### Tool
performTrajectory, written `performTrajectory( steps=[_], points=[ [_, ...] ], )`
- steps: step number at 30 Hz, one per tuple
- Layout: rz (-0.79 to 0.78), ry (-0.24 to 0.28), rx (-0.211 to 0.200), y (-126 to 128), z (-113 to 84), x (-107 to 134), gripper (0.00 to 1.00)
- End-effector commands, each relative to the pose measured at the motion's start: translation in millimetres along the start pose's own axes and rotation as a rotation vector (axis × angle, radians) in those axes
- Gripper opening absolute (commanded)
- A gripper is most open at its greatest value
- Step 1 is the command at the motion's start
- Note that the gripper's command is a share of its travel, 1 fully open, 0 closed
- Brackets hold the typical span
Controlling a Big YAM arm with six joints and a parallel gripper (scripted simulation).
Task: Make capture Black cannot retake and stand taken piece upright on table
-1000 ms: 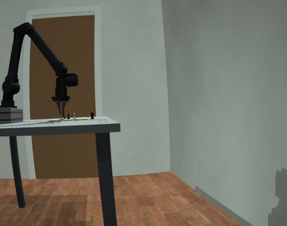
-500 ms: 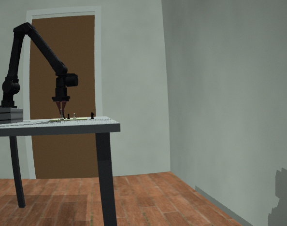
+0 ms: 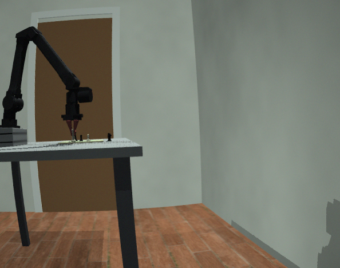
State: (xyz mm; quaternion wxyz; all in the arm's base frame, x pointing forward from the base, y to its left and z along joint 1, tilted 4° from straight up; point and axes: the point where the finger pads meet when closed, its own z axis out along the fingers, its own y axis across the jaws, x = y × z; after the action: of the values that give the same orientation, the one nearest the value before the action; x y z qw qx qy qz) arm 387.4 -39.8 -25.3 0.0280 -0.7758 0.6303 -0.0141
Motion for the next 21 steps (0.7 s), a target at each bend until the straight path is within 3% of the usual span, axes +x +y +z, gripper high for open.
performTrajectory(
  steps=[1,10,11,13,14,18,19,21],
  points=[
    [-0.009,0.003,0.026,-8.7,-2.5,3.7,0.00],
    [-0.009,0.003,0.026,-8.7,-2.5,3.7,0.00],
    [-0.009,0.003,0.026,-8.7,-2.5,3.7,0.08],
    [-0.009,0.003,0.026,-8.7,-2.5,3.7,0.08],
    [-0.009,0.003,0.026,-8.7,-2.5,3.7,0.16],
    [-0.009,0.003,0.026,-8.7,-2.5,3.7,0.16],
    [-0.009,0.003,0.026,-8.7,-2.5,3.7,0.24],
    [-0.009,0.003,0.026,-8.7,-2.5,3.7,0.24]
  ],
)
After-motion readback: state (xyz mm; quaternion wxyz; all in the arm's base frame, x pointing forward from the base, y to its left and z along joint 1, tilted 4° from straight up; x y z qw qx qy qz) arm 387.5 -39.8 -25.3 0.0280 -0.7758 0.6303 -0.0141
